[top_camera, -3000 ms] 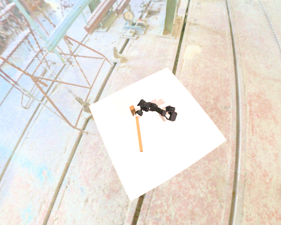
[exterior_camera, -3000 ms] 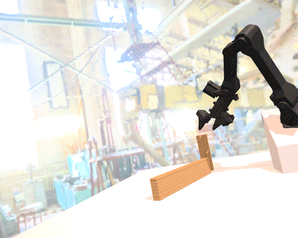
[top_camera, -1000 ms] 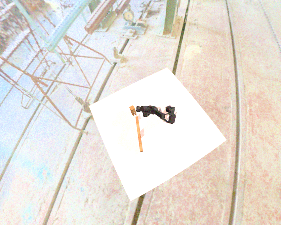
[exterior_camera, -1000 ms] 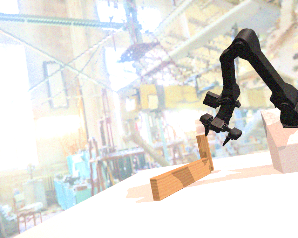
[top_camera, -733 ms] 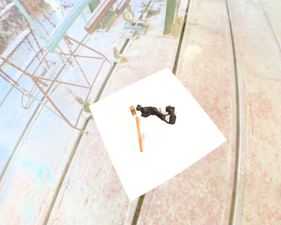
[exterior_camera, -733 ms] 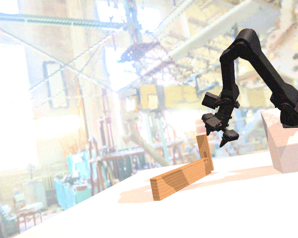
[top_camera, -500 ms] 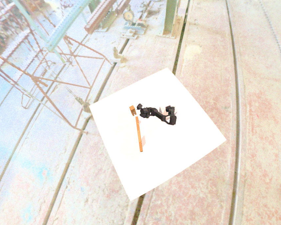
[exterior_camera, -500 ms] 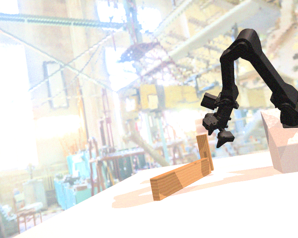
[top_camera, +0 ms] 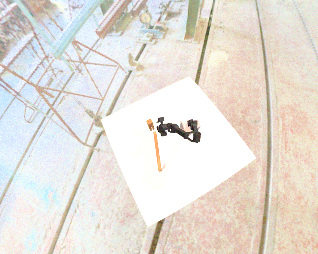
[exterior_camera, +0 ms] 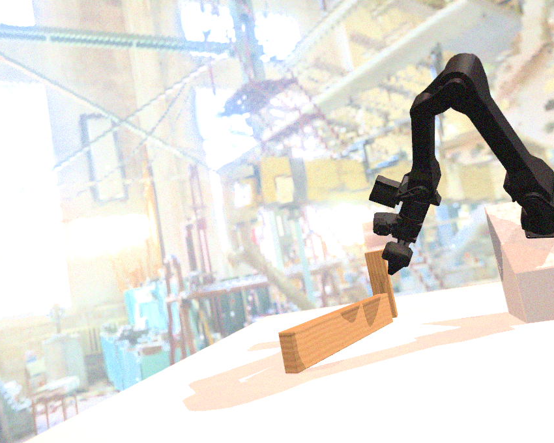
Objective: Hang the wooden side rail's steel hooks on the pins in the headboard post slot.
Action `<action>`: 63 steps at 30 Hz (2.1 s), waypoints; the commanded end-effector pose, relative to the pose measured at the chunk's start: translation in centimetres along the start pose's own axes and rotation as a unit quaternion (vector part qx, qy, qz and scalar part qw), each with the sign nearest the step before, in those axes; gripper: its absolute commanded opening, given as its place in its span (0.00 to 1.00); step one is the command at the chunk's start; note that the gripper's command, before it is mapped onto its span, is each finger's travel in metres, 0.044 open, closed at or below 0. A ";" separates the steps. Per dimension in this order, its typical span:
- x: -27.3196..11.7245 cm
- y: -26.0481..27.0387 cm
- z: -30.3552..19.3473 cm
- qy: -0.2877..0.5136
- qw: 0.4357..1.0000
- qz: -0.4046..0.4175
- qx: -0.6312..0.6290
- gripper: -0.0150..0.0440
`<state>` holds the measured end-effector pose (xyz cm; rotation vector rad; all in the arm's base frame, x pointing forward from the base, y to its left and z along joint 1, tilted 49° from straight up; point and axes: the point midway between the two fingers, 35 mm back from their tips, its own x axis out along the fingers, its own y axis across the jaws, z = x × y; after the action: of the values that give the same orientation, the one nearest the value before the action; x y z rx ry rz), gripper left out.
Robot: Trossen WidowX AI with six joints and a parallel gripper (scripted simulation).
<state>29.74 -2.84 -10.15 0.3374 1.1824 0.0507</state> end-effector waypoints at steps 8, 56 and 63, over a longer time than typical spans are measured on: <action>-0.3 1.9 0.2 -0.026 0.874 -0.042 0.483 1.00; 1.0 2.8 1.4 0.061 0.958 -0.025 0.279 1.00; 1.6 3.6 2.4 0.121 0.987 0.020 0.103 1.00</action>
<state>32.16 -0.19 -9.80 0.7304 1.3533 -0.2310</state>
